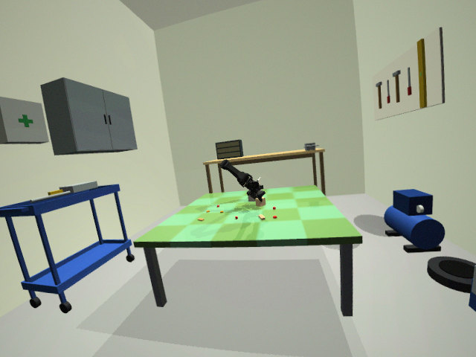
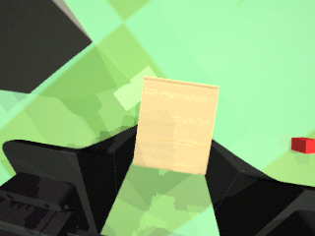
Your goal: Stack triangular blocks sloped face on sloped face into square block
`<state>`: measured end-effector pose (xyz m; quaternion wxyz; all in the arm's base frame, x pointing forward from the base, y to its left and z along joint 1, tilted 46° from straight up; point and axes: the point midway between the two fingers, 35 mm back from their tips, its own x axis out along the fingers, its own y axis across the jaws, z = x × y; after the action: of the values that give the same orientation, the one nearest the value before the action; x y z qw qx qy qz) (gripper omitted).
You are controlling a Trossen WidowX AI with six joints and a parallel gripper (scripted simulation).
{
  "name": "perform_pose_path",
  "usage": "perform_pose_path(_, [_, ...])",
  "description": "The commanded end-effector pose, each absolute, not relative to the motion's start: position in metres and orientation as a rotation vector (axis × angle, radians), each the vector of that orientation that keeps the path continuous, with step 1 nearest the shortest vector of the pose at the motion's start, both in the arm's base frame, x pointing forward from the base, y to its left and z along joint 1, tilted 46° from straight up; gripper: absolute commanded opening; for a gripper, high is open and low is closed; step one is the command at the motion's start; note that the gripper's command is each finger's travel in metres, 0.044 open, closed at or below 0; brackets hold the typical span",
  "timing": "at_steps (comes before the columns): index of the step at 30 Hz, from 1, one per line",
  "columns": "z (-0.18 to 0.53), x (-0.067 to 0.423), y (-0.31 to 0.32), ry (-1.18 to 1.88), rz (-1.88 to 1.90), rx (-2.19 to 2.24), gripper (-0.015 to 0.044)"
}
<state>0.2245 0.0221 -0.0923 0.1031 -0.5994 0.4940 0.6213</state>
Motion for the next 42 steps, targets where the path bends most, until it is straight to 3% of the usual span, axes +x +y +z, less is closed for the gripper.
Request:
perform_pose_path(1, [-0.092, 0.223, 0.021, 1.462, 1.840, -1.773, 0.0000])
perform_pose_path(14, [-0.092, 0.223, 0.021, 1.458, 1.841, -1.768, 0.0000])
perform_pose_path(31, [-0.092, 0.225, 0.022, 1.456, 1.835, -1.769, 0.0440])
perform_pose_path(42, [-0.063, 0.239, 0.040, 1.453, 1.835, -1.769, 0.0440])
